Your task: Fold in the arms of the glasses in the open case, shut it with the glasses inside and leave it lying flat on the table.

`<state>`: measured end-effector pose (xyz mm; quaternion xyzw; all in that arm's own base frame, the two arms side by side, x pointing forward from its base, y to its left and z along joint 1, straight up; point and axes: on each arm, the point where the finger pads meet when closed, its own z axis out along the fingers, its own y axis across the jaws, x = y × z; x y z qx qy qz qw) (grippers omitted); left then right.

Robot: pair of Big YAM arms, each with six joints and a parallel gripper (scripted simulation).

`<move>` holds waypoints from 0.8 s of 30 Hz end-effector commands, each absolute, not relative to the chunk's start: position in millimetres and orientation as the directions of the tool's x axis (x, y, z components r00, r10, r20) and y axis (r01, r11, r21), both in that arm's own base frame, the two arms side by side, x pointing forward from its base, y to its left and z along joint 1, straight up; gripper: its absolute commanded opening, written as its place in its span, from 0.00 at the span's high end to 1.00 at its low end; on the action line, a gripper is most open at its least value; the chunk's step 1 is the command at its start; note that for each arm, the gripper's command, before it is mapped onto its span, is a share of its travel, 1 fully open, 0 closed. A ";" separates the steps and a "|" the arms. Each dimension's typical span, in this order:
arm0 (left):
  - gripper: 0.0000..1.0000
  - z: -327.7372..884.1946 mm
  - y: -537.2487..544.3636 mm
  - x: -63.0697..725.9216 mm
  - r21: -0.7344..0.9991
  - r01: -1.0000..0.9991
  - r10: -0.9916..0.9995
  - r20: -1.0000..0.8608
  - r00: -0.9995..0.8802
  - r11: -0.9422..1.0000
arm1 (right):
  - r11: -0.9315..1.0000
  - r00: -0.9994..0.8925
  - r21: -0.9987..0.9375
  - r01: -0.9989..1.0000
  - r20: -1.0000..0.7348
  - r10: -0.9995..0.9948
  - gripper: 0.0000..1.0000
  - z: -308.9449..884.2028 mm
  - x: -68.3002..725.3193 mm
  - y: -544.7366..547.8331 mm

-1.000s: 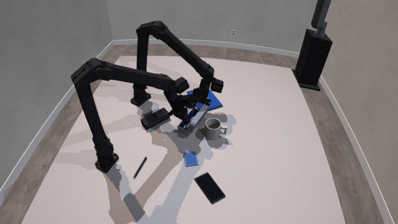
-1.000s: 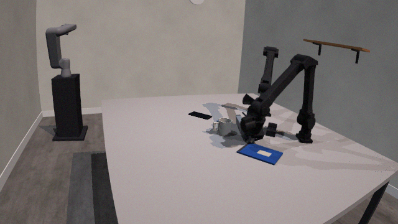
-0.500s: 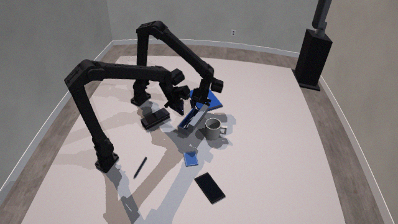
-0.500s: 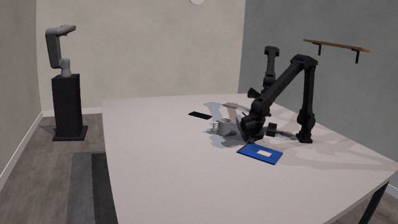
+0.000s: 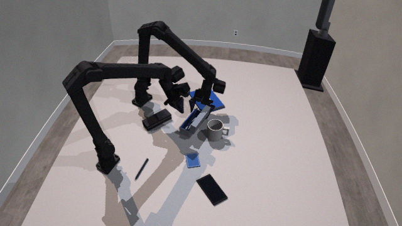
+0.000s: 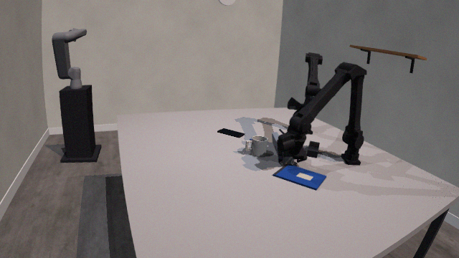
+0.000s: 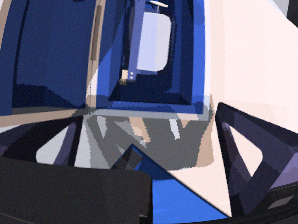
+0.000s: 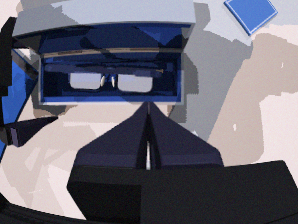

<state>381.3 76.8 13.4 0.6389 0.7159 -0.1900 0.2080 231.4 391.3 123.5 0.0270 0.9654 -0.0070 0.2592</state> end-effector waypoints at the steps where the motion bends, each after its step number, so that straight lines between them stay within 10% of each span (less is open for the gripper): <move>1: 0.00 27.7 88.4 404.8 0.046 0.992 0.849 -0.523 -0.078 0.120 | 0.998 -0.865 -0.004 0.066 -0.499 0.055 1.00 119.2 233.3 396.6; 24: 0.00 67.7 111.7 400.4 0.063 0.992 0.855 -0.516 -0.060 0.108 | 0.999 -0.868 -0.016 0.052 -0.496 0.038 1.00 112.7 232.0 394.1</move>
